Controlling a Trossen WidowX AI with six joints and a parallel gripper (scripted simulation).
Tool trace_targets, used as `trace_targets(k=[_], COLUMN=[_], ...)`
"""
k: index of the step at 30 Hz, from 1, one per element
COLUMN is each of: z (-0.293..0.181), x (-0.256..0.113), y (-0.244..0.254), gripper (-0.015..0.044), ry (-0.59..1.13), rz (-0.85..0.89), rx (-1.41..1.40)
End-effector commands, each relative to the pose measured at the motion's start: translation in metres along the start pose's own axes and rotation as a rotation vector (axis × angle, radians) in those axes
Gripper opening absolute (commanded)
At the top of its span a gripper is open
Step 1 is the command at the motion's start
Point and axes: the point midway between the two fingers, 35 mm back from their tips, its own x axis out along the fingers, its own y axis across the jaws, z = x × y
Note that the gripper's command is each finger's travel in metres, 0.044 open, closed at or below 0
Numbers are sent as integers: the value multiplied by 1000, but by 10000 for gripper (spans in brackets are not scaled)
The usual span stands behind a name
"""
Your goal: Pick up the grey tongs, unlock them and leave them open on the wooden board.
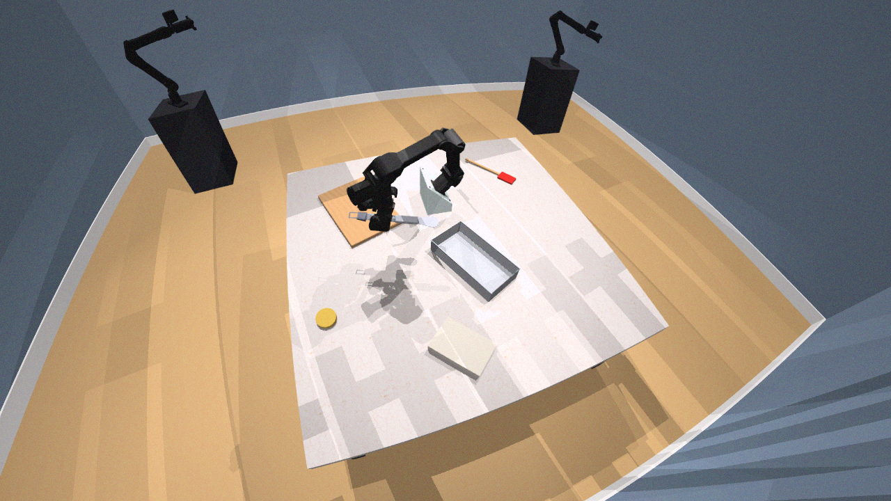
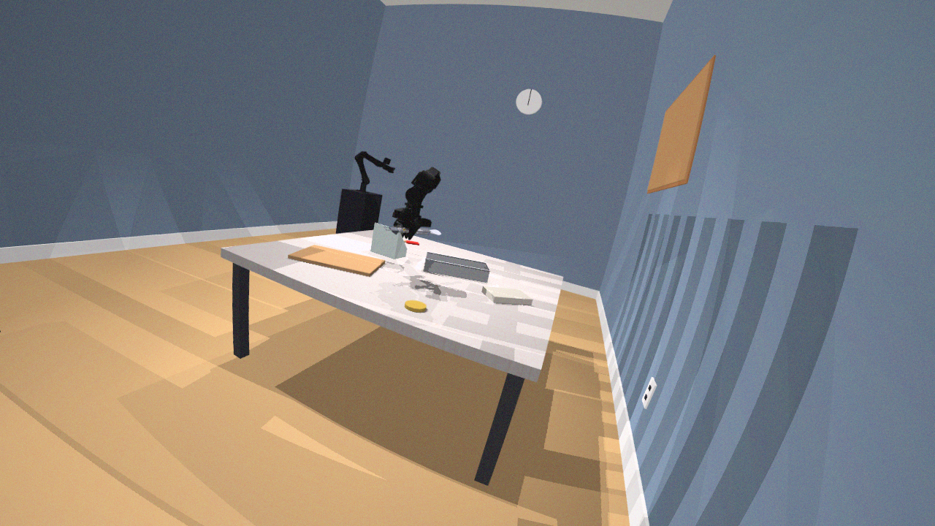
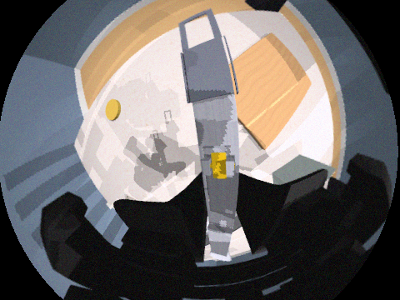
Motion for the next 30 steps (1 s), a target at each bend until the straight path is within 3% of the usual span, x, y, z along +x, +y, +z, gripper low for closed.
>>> trace_targets(k=[1, 10, 30], z=[10, 39, 135], x=[-1, -8, -19], y=[-5, -29, -145], gripper=[-150, -150, -150], ry=[4, -9, -33], rz=[-2, 1, 6], rx=[35, 147, 588])
